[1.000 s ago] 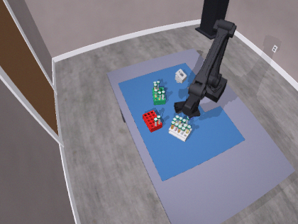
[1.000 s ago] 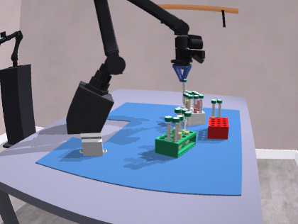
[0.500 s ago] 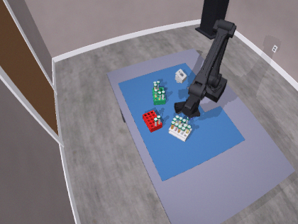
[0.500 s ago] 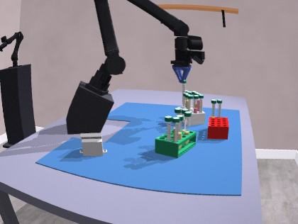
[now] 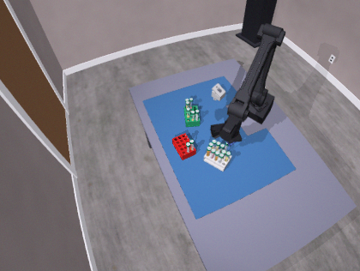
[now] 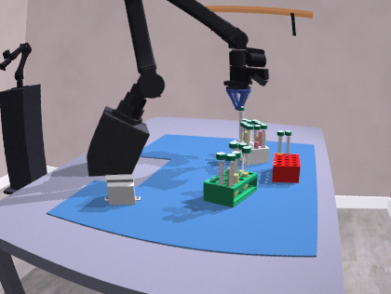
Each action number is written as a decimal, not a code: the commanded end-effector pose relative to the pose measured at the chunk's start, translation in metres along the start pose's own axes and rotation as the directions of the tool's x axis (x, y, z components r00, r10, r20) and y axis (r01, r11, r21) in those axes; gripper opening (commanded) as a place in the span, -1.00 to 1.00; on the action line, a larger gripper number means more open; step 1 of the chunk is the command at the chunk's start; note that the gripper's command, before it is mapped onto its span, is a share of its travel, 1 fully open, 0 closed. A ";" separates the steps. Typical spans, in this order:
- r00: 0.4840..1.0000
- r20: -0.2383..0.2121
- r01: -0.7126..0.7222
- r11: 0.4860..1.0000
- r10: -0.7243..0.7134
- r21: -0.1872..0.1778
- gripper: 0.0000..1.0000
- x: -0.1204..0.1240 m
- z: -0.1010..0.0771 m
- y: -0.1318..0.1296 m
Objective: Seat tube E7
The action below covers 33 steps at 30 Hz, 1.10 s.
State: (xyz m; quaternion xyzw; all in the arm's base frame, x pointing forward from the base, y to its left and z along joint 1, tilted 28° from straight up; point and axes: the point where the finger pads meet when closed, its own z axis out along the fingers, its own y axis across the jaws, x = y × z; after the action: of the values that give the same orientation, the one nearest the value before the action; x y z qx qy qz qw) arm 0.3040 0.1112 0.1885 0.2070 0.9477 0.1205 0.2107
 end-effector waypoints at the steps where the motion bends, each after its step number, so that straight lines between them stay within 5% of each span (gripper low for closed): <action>1: 1.000 0.008 -0.001 1.000 0.001 -0.004 -1.00 -0.002 0.005 0.000; 33: 1.000 0.008 0.000 1.000 0.000 -0.002 -1.00 -0.003 0.006 -0.001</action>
State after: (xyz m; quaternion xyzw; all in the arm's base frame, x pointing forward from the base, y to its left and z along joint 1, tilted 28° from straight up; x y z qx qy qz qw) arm 0.3049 0.1113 0.1864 0.2071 0.9477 0.1205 0.2110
